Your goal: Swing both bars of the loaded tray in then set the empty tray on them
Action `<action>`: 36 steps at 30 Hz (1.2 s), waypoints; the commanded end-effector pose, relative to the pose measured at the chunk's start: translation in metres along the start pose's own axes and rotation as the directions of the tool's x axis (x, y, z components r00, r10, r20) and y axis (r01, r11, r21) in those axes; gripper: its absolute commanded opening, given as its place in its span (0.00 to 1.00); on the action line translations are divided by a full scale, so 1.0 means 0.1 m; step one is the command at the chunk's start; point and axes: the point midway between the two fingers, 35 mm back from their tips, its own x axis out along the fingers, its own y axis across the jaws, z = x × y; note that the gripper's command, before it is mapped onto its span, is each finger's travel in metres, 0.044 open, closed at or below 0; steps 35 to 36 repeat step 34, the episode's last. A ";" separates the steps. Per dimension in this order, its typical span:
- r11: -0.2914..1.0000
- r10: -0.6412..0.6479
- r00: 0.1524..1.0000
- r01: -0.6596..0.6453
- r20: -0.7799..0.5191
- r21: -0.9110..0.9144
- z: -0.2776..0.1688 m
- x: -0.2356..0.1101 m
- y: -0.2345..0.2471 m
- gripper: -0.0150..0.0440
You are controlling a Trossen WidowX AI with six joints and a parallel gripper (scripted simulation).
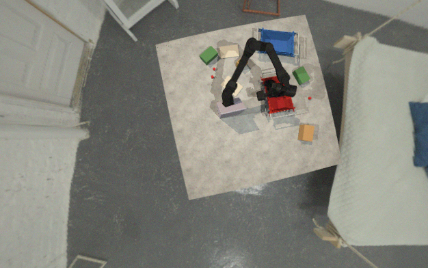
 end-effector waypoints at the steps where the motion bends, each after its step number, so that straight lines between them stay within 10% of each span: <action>1: 1.000 0.003 1.000 -0.003 -0.002 0.005 0.00 0.00 0.01 0.93; 36: 1.000 0.000 1.000 0.000 -0.005 0.010 -0.02 -1.04 0.01 1.00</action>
